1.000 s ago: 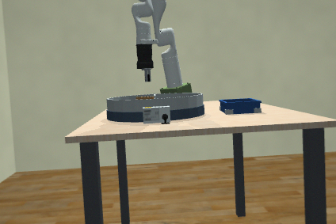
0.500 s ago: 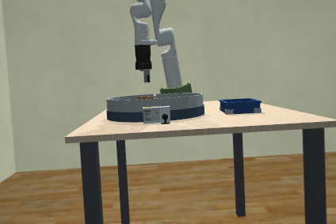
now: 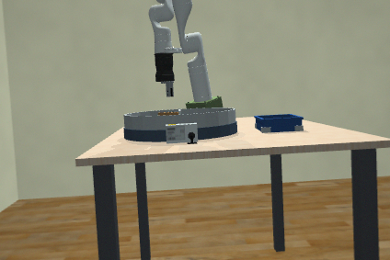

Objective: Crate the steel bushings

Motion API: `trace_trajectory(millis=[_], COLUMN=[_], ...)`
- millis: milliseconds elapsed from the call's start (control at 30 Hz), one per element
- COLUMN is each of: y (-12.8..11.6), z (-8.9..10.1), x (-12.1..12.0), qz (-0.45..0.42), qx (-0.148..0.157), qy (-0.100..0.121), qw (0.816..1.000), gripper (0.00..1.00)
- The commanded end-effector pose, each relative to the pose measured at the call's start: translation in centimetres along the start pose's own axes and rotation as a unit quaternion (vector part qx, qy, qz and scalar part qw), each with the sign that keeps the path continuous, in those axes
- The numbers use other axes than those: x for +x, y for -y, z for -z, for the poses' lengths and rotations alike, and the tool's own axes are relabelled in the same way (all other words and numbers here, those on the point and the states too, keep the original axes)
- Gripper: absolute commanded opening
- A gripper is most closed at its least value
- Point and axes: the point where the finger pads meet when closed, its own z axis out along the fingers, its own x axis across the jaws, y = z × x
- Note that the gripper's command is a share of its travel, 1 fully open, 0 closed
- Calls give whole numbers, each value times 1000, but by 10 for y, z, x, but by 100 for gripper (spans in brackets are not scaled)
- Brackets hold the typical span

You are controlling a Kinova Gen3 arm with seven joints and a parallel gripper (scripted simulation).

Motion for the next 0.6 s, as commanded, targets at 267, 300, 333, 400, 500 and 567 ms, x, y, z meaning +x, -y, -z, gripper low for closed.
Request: trace_trajectory(millis=[267,300,333,400,500,567], y=[-1,-1,-1,-1,-1,-1], z=[-4,-4,-4,-4,-5,-7], x=[4,4,4,4,5,7], qz=[96,96,96,96,122,171], qx=[1,1,1,1,2,1], qy=[0,0,0,0,0,0], qw=[995,995,995,995,993,985], gripper=[27,27,27,27,27,27])
